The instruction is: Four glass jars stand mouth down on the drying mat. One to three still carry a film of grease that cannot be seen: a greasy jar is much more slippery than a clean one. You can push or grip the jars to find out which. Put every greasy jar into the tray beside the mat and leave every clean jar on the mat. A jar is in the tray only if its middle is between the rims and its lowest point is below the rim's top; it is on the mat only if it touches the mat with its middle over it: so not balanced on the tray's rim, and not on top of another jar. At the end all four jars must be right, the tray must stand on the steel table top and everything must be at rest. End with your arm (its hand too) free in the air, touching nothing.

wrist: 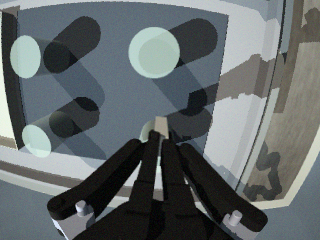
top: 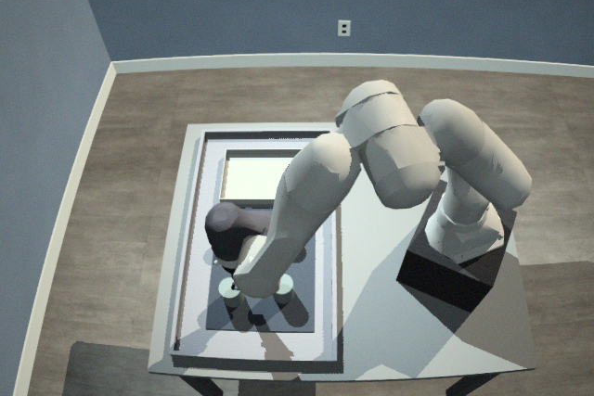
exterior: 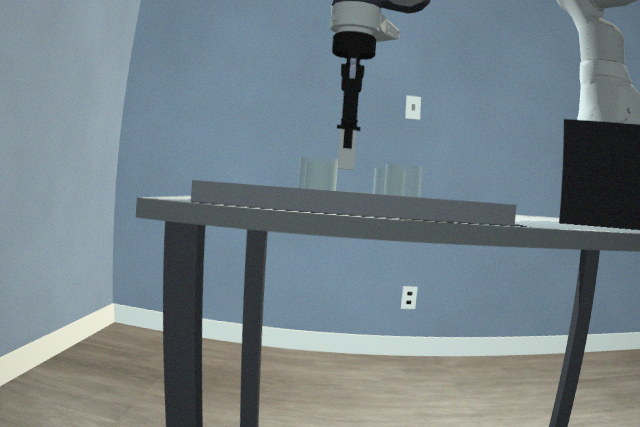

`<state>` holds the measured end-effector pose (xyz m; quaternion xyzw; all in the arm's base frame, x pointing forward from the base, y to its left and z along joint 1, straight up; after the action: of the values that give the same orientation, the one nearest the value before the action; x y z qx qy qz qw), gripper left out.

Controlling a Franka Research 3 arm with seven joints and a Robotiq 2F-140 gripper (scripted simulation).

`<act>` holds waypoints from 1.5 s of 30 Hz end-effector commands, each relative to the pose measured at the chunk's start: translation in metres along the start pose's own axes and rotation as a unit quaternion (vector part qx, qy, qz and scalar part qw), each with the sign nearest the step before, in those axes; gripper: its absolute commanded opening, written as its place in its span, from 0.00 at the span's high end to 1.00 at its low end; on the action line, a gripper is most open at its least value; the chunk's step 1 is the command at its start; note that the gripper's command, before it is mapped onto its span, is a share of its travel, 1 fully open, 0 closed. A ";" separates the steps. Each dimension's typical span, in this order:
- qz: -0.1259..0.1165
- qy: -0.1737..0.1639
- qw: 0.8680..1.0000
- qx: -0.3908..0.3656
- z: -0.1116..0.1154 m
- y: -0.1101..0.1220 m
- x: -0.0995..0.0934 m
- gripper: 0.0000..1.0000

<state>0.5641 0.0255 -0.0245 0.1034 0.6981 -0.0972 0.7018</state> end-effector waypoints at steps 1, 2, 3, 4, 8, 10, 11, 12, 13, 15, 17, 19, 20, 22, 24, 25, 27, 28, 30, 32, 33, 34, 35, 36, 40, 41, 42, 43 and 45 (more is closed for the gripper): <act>-0.001 0.001 1.000 -0.001 0.001 -0.001 0.000 1.00; -0.001 0.001 1.000 -0.001 0.001 -0.001 0.000 1.00; -0.001 0.001 1.000 -0.001 0.001 -0.001 0.000 1.00; -0.001 0.001 1.000 -0.001 0.001 -0.001 -0.001 1.00; -0.001 0.001 1.000 -0.001 0.002 -0.001 -0.001 1.00; -0.001 0.001 1.000 -0.001 0.002 -0.001 -0.001 1.00; -0.001 0.001 1.000 -0.001 0.002 -0.001 -0.001 1.00; -0.001 0.001 1.000 -0.001 0.002 -0.001 -0.001 1.00; -0.001 0.001 1.000 -0.001 0.002 -0.001 -0.001 1.00; -0.001 0.001 1.000 -0.001 0.003 -0.001 -0.002 1.00; -0.001 0.001 1.000 -0.001 0.003 -0.001 -0.002 1.00; -0.001 0.001 1.000 -0.001 0.003 -0.001 -0.002 1.00; -0.001 0.001 1.000 -0.001 0.003 -0.001 -0.002 1.00; -0.001 0.001 1.000 -0.001 0.003 -0.001 -0.002 1.00; -0.001 0.001 1.000 -0.001 0.004 -0.001 -0.002 1.00; -0.001 0.001 1.000 -0.001 0.004 -0.001 -0.003 1.00; -0.001 0.001 1.000 -0.001 0.004 -0.001 -0.003 1.00; -0.001 0.001 1.000 -0.001 0.004 -0.001 -0.003 1.00; -0.001 0.001 1.000 -0.001 0.004 -0.001 -0.003 1.00; -0.001 0.001 1.000 -0.001 0.005 -0.001 -0.003 1.00; -0.001 0.001 1.000 -0.001 0.005 -0.001 -0.003 1.00; -0.001 0.001 1.000 -0.001 0.005 -0.001 -0.003 1.00; -0.001 0.001 1.000 -0.001 0.005 -0.001 -0.003 1.00; -0.001 0.001 1.000 -0.001 0.005 -0.001 -0.004 1.00; -0.001 0.001 1.000 -0.001 0.006 0.000 -0.004 1.00; -0.001 0.001 1.000 -0.001 0.006 0.000 -0.004 1.00; -0.001 0.001 1.000 -0.001 0.006 0.000 -0.004 1.00; -0.001 0.001 1.000 -0.001 0.006 0.000 -0.004 1.00; -0.001 0.001 1.000 -0.001 0.006 0.000 -0.004 1.00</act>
<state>0.5694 0.0234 -0.0204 0.1029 0.6982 -0.0969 0.7018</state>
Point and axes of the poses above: the point where the finger pads meet when closed, its own x axis out along the fingers, its own y axis across the jaws, z = x × y, the point moved 8 cm from there along -x, back along the fingers, and after that the axes turned 8 degrees about x, right-handed, at the moved point
